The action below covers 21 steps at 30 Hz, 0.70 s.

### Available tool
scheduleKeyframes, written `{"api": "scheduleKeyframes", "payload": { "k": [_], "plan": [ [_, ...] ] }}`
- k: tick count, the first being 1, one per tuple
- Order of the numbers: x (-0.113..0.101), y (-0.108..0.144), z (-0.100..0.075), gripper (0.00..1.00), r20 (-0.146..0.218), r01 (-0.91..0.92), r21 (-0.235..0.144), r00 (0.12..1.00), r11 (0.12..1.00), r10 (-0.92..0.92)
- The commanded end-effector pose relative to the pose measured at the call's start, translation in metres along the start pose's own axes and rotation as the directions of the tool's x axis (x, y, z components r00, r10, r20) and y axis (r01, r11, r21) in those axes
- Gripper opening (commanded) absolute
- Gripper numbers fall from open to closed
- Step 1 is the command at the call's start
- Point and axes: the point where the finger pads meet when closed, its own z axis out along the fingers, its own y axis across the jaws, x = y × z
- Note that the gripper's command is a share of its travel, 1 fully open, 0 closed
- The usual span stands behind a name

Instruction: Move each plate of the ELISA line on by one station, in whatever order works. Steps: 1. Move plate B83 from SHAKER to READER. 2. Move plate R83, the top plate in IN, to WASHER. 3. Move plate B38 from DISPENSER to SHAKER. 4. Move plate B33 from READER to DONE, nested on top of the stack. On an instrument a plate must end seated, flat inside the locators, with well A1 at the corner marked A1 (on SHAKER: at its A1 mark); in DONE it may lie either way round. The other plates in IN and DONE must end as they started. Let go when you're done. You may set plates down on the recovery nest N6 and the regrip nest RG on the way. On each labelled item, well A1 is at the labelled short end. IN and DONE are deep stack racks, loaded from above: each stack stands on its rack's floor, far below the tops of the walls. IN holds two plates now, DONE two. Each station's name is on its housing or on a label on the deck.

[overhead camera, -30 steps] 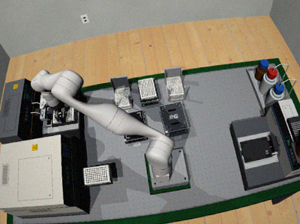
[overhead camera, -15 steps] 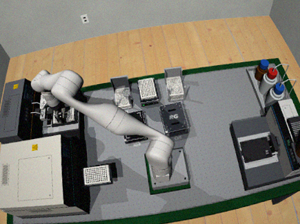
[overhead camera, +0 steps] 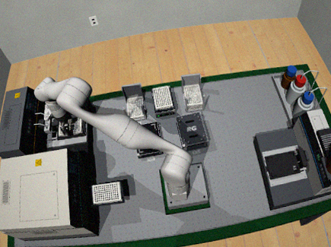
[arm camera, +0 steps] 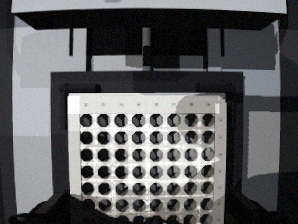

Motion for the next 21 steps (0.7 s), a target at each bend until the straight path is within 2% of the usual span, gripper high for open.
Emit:
{"api": "scheduleKeyframes", "payload": {
  "k": [1,21],
  "plan": [
    [0.0,0.0,-0.004,1.0,-0.002,0.0,-0.001,1.0,1.0,0.0],
    [0.0,0.0,-0.025,1.0,-0.002,0.0,-0.001,1.0,1.0,0.0]
  ]
}}
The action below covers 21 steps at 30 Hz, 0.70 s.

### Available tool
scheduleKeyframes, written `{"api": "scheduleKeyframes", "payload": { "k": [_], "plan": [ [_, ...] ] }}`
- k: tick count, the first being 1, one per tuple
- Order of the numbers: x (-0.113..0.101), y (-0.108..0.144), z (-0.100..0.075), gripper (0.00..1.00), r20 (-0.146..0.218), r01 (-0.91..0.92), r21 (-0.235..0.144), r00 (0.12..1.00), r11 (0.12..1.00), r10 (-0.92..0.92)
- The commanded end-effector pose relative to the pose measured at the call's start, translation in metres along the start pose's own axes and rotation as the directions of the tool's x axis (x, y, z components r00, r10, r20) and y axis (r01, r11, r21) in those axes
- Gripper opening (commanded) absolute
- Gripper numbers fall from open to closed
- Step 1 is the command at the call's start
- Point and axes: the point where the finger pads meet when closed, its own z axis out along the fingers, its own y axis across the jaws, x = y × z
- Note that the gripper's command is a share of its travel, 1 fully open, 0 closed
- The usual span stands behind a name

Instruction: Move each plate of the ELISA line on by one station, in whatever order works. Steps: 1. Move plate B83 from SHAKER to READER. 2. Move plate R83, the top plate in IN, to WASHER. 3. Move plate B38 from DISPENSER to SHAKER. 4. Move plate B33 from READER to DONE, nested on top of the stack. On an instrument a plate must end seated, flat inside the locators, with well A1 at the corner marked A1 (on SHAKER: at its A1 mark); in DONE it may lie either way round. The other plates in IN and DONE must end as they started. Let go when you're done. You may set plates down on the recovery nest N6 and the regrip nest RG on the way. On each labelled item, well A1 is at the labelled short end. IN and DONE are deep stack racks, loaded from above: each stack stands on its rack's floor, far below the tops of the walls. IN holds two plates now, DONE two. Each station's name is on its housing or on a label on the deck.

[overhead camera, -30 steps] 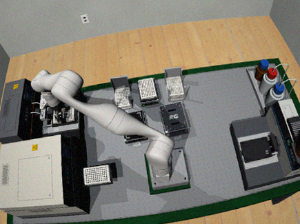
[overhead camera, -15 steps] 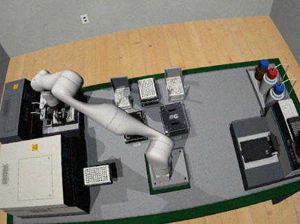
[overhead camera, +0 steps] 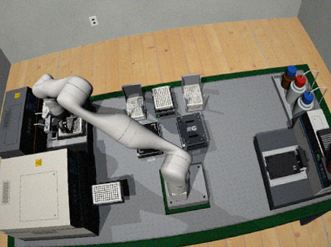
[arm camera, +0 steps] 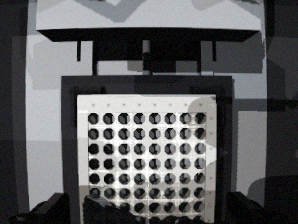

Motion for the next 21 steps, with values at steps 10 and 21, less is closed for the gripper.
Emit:
{"api": "scheduleKeyframes", "payload": {
  "k": [10,21],
  "plan": [
    [0.0,0.0,-0.017,1.0,-0.002,0.0,-0.001,1.0,1.0,0.0],
    [0.0,0.0,-0.029,1.0,-0.002,0.0,-0.001,1.0,1.0,0.0]
  ]
}}
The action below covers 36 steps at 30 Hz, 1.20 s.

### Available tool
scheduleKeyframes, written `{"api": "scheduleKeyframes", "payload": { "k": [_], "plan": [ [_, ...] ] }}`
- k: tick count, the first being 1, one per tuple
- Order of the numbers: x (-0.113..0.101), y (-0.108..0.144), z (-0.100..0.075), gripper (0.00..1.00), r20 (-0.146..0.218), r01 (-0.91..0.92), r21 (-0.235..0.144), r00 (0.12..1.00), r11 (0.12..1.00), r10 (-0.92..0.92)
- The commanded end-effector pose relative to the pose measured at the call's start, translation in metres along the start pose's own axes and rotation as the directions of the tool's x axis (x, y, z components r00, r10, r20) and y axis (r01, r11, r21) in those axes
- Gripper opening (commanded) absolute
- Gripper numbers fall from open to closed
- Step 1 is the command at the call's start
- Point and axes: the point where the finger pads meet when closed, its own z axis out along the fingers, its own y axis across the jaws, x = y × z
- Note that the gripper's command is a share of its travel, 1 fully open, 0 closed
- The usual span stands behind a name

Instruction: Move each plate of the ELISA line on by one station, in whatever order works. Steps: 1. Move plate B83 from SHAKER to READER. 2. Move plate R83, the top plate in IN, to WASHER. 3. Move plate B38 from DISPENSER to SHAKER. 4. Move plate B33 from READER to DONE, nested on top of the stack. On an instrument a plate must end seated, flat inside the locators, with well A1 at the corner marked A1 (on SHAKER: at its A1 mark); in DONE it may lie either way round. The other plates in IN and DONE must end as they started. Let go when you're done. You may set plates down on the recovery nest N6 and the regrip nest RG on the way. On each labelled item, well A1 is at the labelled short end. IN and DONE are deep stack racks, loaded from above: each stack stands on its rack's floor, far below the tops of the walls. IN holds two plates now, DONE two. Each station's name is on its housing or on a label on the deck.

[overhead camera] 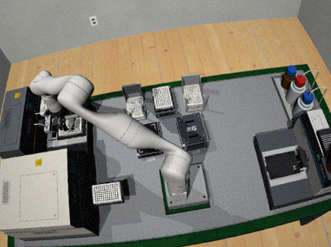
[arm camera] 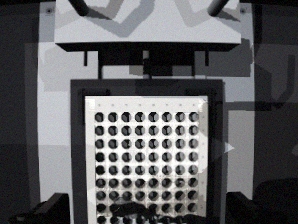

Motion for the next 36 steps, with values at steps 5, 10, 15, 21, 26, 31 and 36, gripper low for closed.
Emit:
{"api": "scheduleKeyframes", "payload": {
  "k": [5,10,15,21,26,31,36],
  "plan": [
    [0.0,0.0,-0.011,1.0,-0.002,0.0,-0.001,1.0,1.0,0.0],
    [0.0,0.0,-0.018,1.0,-0.002,0.0,-0.001,1.0,1.0,0.0],
    [0.0,0.0,-0.022,1.0,-0.002,0.0,-0.001,1.0,1.0,0.0],
    [0.0,0.0,-0.03,1.0,-0.002,0.0,-0.001,1.0,1.0,0.0],
    [0.0,0.0,-0.037,1.0,-0.002,0.0,-0.001,1.0,1.0,0.0],
    [0.0,0.0,-0.041,1.0,-0.002,0.0,-0.001,1.0,1.0,0.0],
    [0.0,0.0,-0.047,1.0,-0.002,0.0,-0.001,1.0,1.0,0.0]
  ]
}}
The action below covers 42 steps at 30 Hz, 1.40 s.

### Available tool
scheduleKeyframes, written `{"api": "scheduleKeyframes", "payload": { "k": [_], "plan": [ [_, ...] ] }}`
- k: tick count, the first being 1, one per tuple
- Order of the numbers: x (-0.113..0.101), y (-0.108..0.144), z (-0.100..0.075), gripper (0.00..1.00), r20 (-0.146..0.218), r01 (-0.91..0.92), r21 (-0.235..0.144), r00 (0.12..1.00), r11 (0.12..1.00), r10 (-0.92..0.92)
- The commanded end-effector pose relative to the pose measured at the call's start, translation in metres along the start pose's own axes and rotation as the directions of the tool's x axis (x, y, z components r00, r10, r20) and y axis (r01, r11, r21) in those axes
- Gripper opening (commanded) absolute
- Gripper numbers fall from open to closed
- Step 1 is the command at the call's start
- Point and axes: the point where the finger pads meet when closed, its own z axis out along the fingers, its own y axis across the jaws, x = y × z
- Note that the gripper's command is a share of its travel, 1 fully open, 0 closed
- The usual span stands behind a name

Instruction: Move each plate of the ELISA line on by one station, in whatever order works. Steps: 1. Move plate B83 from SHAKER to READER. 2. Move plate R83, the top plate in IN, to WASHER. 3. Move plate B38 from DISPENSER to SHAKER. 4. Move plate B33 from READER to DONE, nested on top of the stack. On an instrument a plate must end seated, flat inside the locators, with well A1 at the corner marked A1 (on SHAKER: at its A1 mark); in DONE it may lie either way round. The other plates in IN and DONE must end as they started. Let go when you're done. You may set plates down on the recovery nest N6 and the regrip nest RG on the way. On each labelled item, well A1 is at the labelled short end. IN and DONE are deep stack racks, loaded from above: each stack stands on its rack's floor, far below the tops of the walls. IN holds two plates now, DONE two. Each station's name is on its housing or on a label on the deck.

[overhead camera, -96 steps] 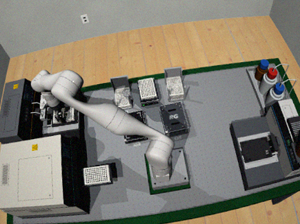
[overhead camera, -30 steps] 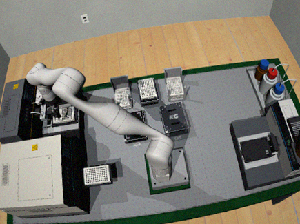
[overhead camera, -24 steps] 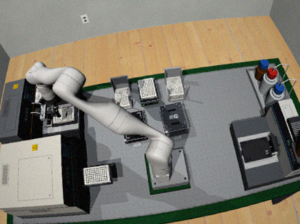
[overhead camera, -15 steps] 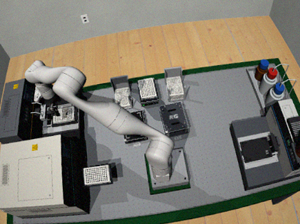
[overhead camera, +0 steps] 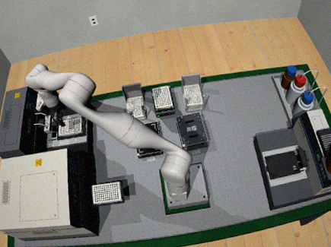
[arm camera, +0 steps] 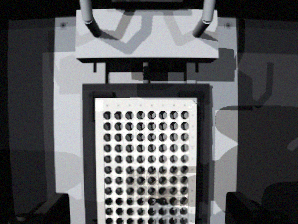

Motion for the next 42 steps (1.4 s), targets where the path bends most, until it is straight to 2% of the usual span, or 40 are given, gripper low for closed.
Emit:
{"api": "scheduleKeyframes", "payload": {
  "k": [1,15,23,27,42],
  "plan": [
    [0.0,0.0,-0.006,1.0,-0.002,0.0,-0.001,1.0,1.0,0.0],
    [0.0,0.0,-0.022,1.0,-0.002,0.0,-0.001,1.0,1.0,0.0],
    [0.0,0.0,-0.022,1.0,-0.002,0.0,-0.001,1.0,1.0,0.0],
    [-0.006,0.0,-0.022,1.0,-0.002,0.0,-0.001,1.0,1.0,0.0],
    [-0.054,-0.003,-0.022,1.0,-0.002,0.0,-0.001,1.0,1.0,0.0]
  ]
}}
